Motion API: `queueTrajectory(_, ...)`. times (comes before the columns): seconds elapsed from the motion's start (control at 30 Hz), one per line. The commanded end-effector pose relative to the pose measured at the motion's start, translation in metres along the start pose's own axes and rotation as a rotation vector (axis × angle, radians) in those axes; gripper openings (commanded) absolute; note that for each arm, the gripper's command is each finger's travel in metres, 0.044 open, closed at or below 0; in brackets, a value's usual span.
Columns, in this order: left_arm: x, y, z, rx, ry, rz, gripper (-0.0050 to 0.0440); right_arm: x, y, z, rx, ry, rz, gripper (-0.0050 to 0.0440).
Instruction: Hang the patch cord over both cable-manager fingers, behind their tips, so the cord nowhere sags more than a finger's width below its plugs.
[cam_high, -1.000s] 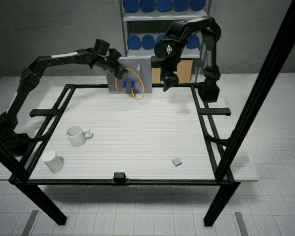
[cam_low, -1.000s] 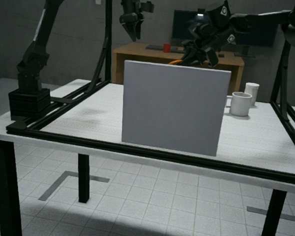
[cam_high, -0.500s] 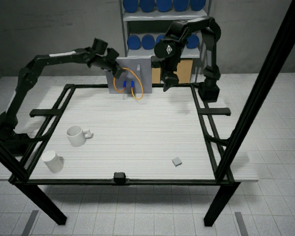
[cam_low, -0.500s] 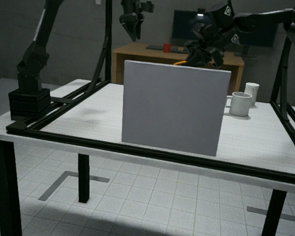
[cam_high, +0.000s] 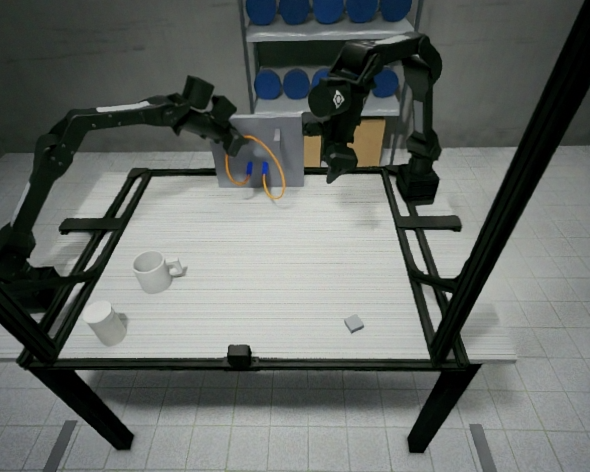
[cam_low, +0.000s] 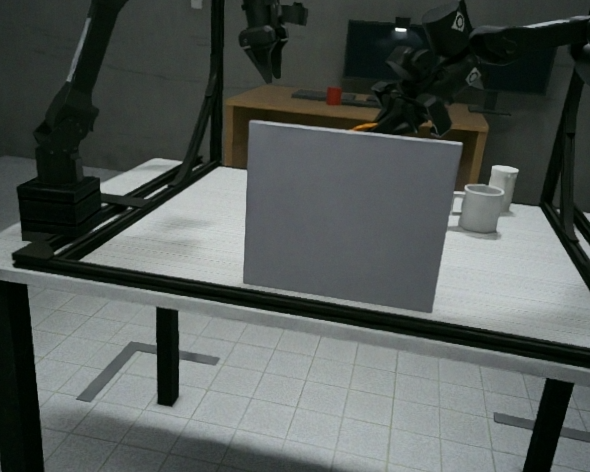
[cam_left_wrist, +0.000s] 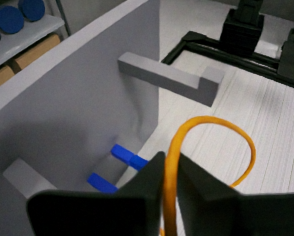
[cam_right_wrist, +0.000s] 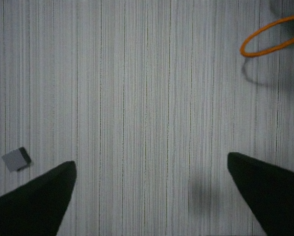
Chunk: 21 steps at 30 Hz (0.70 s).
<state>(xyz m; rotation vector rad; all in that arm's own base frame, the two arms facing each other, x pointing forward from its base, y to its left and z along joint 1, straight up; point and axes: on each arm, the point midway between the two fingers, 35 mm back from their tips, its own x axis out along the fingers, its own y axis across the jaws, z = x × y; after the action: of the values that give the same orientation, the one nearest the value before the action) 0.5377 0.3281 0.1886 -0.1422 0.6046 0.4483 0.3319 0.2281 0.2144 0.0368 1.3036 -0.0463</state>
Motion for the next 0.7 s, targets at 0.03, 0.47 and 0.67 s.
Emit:
queueTrajectory(0.03,-0.0217,0.0011,0.0210,-0.003,-0.047,0.008,0.0025,-0.0089,-0.0017,0.0006,0.007,-0.017,0.017,0.0440)
queueTrajectory(0.47,-0.0215,0.0016,0.0204,-0.003,-0.046,0.009,0.0025,-0.0089,-0.0017,0.0006,0.007,-0.017,0.017,0.0440)
queueTrajectory(0.67,-0.0218,0.0029,0.0195,-0.001,-0.045,0.008,0.0025,-0.0089,-0.0017,0.0006,0.007,-0.017,0.017,0.0440)
